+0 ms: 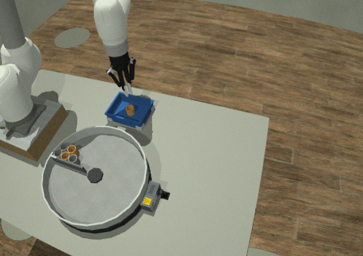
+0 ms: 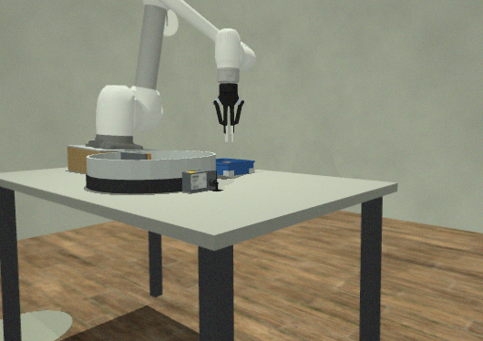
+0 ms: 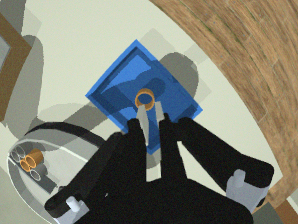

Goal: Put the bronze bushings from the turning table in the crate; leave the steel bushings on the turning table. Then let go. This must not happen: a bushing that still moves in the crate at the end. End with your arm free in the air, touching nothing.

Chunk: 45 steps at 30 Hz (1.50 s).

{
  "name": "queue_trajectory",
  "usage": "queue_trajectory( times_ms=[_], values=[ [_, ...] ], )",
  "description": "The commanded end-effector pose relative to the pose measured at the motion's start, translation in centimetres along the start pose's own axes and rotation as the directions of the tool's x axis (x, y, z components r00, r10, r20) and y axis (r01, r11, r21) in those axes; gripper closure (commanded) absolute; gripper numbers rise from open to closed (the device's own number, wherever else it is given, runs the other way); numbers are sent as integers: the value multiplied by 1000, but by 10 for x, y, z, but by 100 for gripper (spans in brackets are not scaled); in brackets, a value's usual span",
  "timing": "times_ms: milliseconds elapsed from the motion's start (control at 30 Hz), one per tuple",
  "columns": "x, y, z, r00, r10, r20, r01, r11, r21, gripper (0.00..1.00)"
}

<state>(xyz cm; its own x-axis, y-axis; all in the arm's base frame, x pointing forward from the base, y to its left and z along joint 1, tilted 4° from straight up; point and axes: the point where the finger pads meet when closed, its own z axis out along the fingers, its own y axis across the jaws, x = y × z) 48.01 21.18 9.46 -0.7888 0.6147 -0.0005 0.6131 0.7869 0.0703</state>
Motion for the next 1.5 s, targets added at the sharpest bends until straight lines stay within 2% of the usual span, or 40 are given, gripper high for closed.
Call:
queue_trajectory(
  times_ms=[0,200,533,600,733,1100,1167,1467],
  values=[
    [-2,-6,-2,1000,-13,2,13,1000,4,90],
    [-6,-27,-2,998,-63,2,63,998,4,90],
    [-20,-109,-1,966,-259,1,259,966,4,90],
    [-20,-109,-1,966,-259,1,259,966,4,90],
    [-28,-150,-1,935,-354,1,354,935,4,90],
    [-44,-240,-1,836,-549,0,549,836,4,90],
    [-44,-240,-1,836,-549,0,549,836,4,90],
    [-55,-301,0,745,-667,0,667,745,4,90]
  ],
)
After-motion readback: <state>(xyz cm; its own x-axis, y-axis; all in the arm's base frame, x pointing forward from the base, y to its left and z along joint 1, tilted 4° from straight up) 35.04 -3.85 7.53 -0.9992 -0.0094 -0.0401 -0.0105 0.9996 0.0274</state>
